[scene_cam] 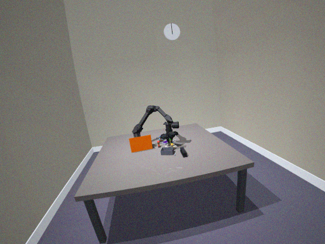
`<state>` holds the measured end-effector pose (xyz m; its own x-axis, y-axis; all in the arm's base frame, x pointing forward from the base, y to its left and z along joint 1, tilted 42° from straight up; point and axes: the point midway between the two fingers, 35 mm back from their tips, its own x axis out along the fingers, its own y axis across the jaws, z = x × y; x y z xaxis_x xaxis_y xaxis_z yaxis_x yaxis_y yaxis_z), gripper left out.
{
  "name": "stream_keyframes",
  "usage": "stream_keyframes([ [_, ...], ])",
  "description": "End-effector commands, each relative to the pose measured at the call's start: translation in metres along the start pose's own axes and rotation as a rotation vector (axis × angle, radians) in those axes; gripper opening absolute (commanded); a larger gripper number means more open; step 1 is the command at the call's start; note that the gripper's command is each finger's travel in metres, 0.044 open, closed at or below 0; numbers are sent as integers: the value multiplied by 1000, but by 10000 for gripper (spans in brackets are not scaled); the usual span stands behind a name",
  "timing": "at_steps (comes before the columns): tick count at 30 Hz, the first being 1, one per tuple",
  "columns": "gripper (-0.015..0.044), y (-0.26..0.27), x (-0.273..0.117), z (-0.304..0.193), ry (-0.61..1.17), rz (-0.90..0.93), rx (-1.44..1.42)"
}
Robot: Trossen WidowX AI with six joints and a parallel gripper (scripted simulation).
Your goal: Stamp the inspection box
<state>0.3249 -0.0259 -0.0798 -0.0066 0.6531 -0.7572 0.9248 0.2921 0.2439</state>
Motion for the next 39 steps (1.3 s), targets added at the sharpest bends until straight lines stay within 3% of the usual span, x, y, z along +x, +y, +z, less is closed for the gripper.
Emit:
stream_keyframes([
  [1,0,1,-8,2,-7,4,-6],
  [31,0,0,-56,2,-9,3,-6],
  [39,0,42,-59,-28,-20,0,-5],
])
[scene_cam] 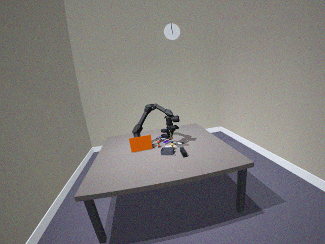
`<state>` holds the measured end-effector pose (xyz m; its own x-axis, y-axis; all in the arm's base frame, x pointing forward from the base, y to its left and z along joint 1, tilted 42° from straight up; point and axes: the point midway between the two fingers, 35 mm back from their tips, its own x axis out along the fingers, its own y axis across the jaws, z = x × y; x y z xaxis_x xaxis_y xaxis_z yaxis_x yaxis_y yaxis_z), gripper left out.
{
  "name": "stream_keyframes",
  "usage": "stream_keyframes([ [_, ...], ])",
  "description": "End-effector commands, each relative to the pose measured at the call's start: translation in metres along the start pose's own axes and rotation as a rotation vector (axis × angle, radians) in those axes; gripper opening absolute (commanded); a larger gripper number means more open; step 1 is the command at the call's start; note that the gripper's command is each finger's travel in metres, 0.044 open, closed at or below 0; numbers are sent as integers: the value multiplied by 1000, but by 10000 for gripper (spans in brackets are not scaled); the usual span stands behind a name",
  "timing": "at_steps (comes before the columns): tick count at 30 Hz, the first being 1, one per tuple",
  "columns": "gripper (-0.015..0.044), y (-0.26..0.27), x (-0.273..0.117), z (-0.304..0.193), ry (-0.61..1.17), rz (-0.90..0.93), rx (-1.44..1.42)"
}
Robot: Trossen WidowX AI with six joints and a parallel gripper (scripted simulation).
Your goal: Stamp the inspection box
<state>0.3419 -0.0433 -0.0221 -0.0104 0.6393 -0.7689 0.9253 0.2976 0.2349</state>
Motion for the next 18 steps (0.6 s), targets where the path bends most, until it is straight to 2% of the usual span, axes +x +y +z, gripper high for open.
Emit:
stream_keyframes([
  [1,0,24,-4,-17,-6,11,-7],
  [18,0,108,-7,-133,15,20,-15],
])
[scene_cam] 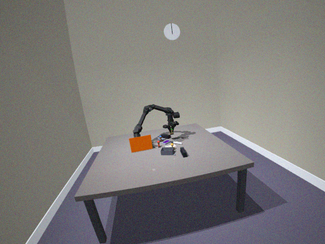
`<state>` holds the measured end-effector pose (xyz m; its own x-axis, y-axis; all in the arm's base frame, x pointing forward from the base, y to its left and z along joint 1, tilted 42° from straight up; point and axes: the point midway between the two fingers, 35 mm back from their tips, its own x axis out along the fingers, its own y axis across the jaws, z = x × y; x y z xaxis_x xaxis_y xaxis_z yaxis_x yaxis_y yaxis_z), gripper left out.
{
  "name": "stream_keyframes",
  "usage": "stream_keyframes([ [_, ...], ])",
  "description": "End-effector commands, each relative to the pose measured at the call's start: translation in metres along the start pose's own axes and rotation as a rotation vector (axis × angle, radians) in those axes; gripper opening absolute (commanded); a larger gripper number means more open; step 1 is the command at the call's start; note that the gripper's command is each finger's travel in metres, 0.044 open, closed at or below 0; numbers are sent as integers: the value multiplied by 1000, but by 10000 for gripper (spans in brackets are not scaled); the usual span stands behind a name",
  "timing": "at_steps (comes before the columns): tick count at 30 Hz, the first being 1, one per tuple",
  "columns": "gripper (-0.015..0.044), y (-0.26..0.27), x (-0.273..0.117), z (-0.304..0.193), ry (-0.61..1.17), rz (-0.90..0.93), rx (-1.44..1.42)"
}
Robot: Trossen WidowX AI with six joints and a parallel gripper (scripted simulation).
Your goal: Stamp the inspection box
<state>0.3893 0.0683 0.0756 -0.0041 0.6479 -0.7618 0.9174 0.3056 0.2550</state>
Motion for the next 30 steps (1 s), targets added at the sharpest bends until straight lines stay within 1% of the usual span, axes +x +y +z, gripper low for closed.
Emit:
stream_keyframes([
  [1,0,9,-3,-15,8,10,6],
  [30,0,11,40,-15,8,10,6],
])
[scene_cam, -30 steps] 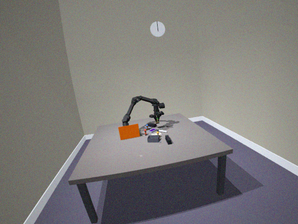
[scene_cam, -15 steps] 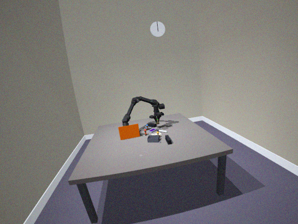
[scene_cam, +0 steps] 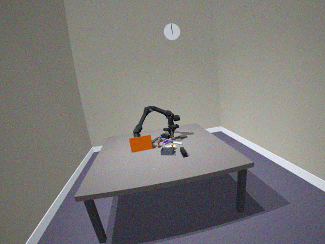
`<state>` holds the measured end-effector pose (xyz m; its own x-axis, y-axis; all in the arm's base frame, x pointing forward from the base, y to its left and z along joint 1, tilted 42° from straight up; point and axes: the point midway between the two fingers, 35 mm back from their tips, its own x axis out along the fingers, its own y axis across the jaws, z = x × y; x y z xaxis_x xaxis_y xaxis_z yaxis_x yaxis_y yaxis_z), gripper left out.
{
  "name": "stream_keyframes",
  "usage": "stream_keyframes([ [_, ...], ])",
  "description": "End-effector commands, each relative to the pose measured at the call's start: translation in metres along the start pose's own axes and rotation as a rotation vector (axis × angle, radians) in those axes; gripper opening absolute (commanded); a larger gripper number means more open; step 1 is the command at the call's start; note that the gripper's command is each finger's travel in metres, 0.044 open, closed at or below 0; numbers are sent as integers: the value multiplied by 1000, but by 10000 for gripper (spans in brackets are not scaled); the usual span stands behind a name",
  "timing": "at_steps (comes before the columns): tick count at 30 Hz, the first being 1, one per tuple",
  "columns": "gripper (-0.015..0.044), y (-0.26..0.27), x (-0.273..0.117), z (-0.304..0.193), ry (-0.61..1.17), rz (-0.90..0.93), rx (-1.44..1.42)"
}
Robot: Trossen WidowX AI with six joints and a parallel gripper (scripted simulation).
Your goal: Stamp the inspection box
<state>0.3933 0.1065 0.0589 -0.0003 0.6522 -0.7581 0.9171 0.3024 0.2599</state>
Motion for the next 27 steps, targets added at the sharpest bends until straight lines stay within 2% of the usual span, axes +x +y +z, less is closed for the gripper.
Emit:
stream_keyframes([
  [1,0,0,5,0,5,4,7],
  [15,0,-1,27,-1,7,5,7],
  [25,262,-1,24,-1,1,1,0],
  [27,265,-1,24,-1,1,1,0],
])
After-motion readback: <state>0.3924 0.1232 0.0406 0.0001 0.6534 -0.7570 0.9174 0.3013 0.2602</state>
